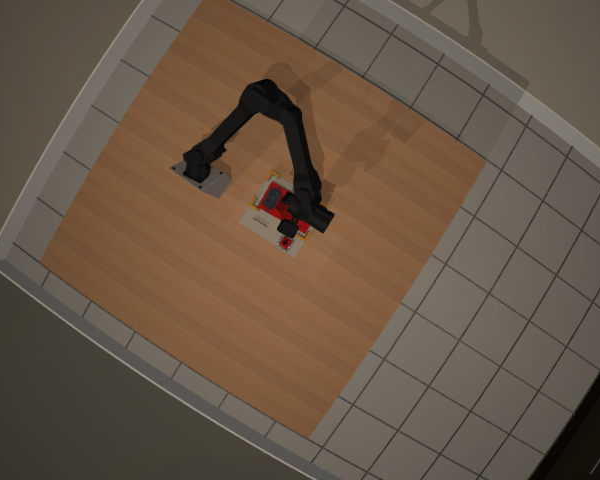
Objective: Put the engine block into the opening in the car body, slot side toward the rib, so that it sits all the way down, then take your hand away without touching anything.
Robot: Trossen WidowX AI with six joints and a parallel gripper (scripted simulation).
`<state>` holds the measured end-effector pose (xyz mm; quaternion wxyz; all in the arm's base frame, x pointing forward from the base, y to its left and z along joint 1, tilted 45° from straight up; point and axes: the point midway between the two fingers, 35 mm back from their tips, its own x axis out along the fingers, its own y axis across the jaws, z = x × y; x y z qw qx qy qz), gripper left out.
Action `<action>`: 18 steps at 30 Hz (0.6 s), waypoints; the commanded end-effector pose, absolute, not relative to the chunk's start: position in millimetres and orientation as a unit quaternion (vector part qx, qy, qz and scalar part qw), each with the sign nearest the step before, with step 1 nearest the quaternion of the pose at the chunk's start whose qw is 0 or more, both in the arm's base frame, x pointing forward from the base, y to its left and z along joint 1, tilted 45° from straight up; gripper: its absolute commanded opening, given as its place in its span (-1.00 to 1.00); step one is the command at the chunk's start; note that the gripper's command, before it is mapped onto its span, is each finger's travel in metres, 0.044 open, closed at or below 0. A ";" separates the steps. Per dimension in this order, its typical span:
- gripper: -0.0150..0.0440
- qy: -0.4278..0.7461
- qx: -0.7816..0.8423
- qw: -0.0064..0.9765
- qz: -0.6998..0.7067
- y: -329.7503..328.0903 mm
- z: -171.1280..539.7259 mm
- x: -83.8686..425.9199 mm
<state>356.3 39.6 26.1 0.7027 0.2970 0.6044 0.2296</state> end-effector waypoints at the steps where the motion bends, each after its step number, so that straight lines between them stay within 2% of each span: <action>1: 1.00 0.604 0.297 0.703 0.229 39.5 26.1 356.3; 17: 1.00 0.605 0.301 0.701 0.229 29.9 32.9 352.7; 18: 0.91 0.605 0.301 0.701 0.229 29.9 32.9 352.7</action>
